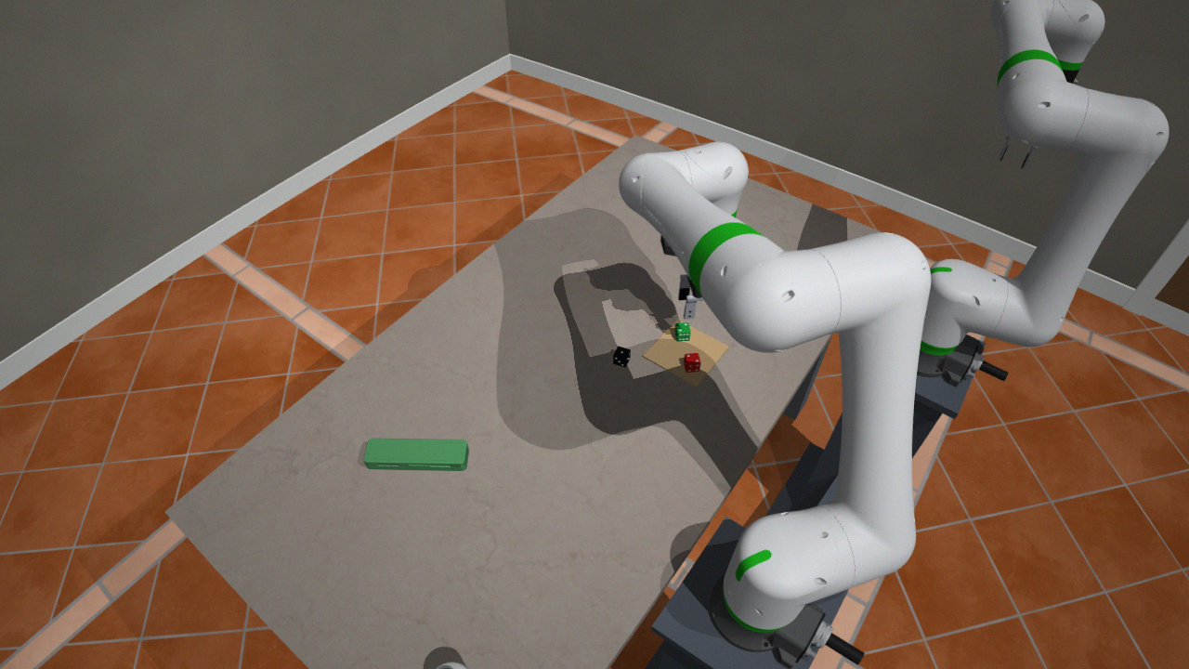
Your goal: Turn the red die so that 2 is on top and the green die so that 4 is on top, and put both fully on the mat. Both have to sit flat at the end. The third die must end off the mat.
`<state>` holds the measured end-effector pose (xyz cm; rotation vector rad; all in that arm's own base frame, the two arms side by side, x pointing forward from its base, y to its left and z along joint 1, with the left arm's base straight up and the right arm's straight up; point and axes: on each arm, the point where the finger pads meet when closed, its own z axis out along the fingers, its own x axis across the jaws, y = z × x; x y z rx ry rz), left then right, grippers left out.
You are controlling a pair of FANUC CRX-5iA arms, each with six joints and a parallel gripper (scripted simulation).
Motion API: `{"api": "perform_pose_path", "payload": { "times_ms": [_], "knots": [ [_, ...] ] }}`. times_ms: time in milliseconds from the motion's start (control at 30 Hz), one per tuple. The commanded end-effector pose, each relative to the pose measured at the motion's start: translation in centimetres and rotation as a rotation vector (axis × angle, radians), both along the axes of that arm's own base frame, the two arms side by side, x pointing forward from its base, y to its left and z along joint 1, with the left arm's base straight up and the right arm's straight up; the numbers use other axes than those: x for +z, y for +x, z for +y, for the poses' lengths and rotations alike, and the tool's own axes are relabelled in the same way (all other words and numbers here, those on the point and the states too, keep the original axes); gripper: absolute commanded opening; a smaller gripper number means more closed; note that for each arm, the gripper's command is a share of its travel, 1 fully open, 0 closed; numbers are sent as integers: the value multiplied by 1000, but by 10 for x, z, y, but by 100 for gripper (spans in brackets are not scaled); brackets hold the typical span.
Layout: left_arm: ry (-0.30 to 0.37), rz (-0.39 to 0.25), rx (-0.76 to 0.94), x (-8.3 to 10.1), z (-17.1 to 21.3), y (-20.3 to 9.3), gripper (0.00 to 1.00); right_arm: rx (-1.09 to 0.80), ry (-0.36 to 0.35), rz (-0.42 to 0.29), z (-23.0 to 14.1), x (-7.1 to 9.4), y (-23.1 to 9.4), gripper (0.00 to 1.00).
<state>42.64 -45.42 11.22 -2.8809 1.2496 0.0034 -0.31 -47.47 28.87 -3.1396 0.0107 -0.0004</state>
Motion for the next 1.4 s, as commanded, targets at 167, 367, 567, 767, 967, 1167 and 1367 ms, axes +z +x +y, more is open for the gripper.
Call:
{"api": "perform_pose_path", "payload": {
  "times_ms": [167,367,567,767,967,1167,1367],
  "knots": [
    [-2,-1,0,1,-1,0,100,0,-2,0,0,1,0,100],
    [-2,-1,0,1,-1,0,100,0,-2,0,0,1,0,100],
    [-2,-1,0,1,-1,0,87,0,-2,0,0,1,0,100],
    [-2,-1,0,1,-1,0,87,0,-2,0,0,1,0,100],
    [-2,-1,-3,0,-1,0,87,0,-2,0,0,1,0,100],
    [-2,-1,-8,-2,0,0,87,0,-2,0,0,1,0,100],
    [-2,-1,-14,-7,0,0,87,0,-2,0,0,1,0,100]
  ]
}}
